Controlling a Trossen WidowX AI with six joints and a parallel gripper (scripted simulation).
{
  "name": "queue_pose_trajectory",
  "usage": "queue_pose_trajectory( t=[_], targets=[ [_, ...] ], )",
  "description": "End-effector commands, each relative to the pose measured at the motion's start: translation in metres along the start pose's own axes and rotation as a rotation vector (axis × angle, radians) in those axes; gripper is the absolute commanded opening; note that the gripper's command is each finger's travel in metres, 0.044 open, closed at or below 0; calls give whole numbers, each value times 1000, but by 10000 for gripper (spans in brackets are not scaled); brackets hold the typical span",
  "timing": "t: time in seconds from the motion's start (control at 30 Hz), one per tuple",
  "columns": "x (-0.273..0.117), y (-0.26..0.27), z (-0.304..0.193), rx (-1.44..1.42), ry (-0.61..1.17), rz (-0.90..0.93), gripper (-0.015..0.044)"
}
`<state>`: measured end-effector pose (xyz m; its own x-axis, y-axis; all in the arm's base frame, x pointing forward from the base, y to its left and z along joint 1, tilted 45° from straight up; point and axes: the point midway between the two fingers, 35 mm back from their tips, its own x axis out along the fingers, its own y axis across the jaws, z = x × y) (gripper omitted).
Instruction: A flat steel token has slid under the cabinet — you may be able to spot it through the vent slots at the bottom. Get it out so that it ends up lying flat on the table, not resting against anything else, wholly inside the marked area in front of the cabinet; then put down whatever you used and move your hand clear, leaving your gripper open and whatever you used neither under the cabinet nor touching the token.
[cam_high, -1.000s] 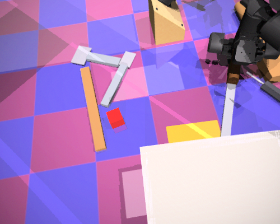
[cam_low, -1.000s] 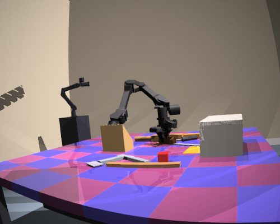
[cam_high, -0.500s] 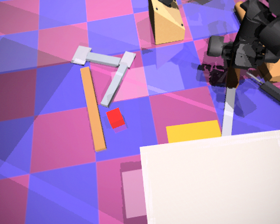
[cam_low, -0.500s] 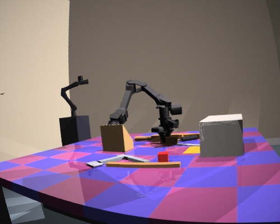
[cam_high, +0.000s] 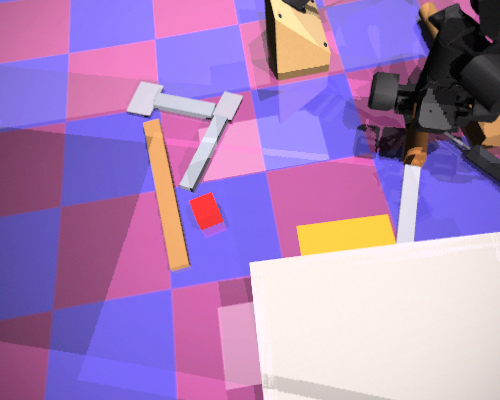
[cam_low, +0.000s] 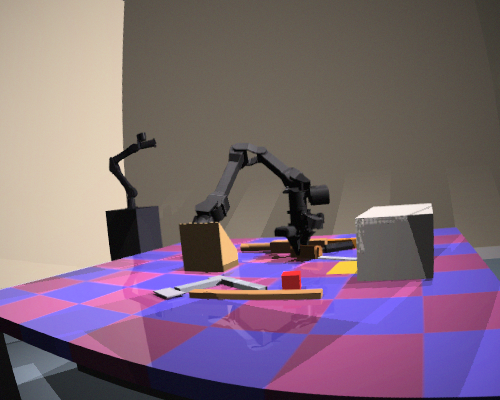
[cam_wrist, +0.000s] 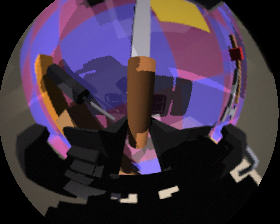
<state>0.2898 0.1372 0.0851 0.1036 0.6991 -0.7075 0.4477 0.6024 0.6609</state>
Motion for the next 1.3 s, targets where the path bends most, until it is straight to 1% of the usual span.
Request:
queue_pose_trajectory(
  t=[0.0,1.27],
  targets=[
    [0,1,6,-2,1,1,0],
    [0,2,55,-5,-1,0,0]
  ],
)
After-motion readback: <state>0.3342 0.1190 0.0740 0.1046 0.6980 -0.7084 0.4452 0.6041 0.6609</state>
